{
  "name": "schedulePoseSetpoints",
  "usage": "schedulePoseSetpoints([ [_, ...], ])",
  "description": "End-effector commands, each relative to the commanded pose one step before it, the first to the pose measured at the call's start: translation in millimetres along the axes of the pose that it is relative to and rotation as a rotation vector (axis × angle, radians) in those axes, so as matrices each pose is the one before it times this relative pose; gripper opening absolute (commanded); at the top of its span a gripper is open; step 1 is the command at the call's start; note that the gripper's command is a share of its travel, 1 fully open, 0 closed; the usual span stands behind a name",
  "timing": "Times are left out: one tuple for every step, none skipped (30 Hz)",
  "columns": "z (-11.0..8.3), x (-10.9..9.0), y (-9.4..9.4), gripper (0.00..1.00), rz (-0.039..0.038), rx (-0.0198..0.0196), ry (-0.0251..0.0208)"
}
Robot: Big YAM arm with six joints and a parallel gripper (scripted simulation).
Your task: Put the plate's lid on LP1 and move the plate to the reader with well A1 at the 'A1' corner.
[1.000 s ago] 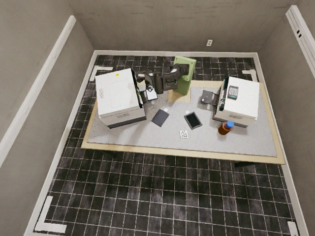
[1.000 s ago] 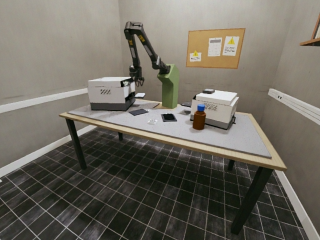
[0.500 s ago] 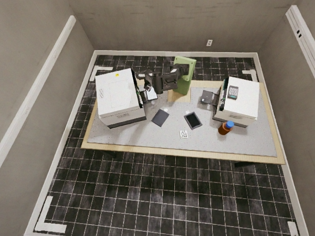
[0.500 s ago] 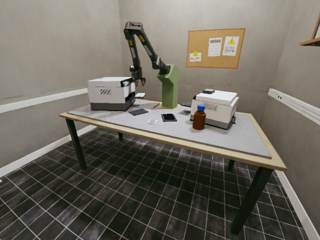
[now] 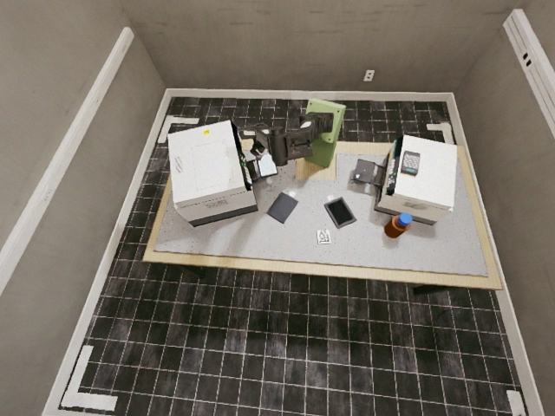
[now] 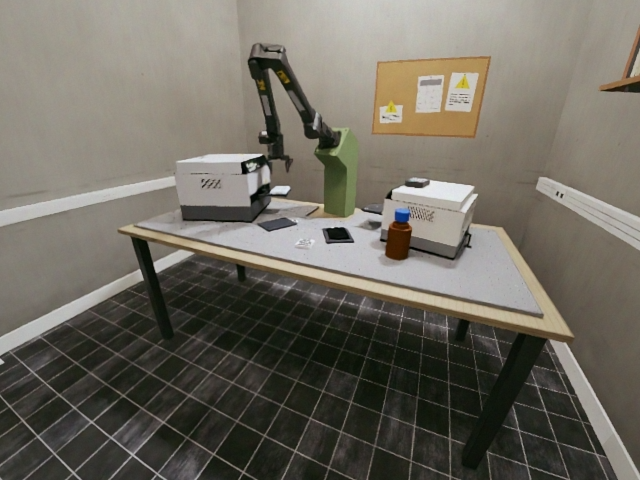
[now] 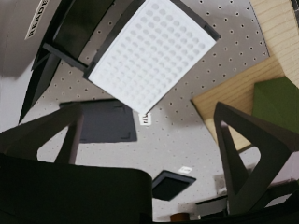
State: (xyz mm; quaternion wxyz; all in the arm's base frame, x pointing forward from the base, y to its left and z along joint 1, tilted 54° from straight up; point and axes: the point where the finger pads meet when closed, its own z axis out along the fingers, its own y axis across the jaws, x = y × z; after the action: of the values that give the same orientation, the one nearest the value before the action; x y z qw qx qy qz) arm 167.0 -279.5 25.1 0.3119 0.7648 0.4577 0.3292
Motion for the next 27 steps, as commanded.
schedulePoseSetpoints([
  [3.74,-1.11,6.37,1.0,0.12813,-0.01213,-0.00661],
  [0.92,1.18,-2.91,1.0,0.0316,0.00395,0.00276],
  [0.2,0.98,-2.12,1.0,0.02993,0.00227,0.00145],
  [0.18,0.9,-2.12,1.0,0.02982,0.00217,0.00129],
  [0.4,0.21,-0.67,1.0,0.02722,0.00059,0.00039],
  [0.0,0.0,0.0,1.0,0.0,0.0,0.0],
  [0.0,0.0,0.0,1.0,0.0,0.0,0.0],
  [0.01,0.1,-0.71,1.0,0.01021,0.00082,0.00033],
  [0.09,0.16,-0.75,1.0,0.0327,0.00099,0.00046],
  [0.39,0.36,-0.98,1.0,0.03261,0.0018,0.0009],
  [0.09,0.44,-1.64,1.0,0.03493,0.00408,0.00163],
  [0.13,0.39,-1.52,1.0,0.03329,0.00374,0.00147],
  [0.11,0.34,-1.45,1.0,0.03262,0.00353,0.00129],
  [0.37,0.19,-0.76,1.0,0.02908,0.00107,0.00043],
  [0.1,0.09,-0.72,1.0,0.02871,0.00108,0.00041],
  [-0.04,0.17,-0.45,1.0,0.02769,0.00039,0.00021],
  [0.23,0.25,-0.45,1.0,0.02715,0.00027,0.00018],
  [-0.03,0.16,-0.43,1.0,0.02696,0.00033,0.0002],
  [-0.58,0.48,0.73,1.0,0.02389,-0.00258,-0.00038],
  [0.01,0.81,0.87,1.0,0.02189,-0.00245,0.00016],
  [-0.56,0.4,1.72,1.0,0.02218,-0.00398,-0.00041],
  [-0.66,0.34,3.82,1.0,0.0194,-0.00646,-0.00052],
  [0.0,0.0,0.0,1.0,0.0,0.0,0.0],
  [0.0,0.0,0.0,1.0,0.0,0.0,0.0],
  [-2.17,-0.6,3.6,1.0,-0.0263,-0.00594,-0.00257],
  [-2.11,0.17,3.36,1.0,-0.00086,-0.00538,0.00166],
  [-2.27,-0.34,3.38,1.0,0.0003,-0.00517,-0.00137],
])
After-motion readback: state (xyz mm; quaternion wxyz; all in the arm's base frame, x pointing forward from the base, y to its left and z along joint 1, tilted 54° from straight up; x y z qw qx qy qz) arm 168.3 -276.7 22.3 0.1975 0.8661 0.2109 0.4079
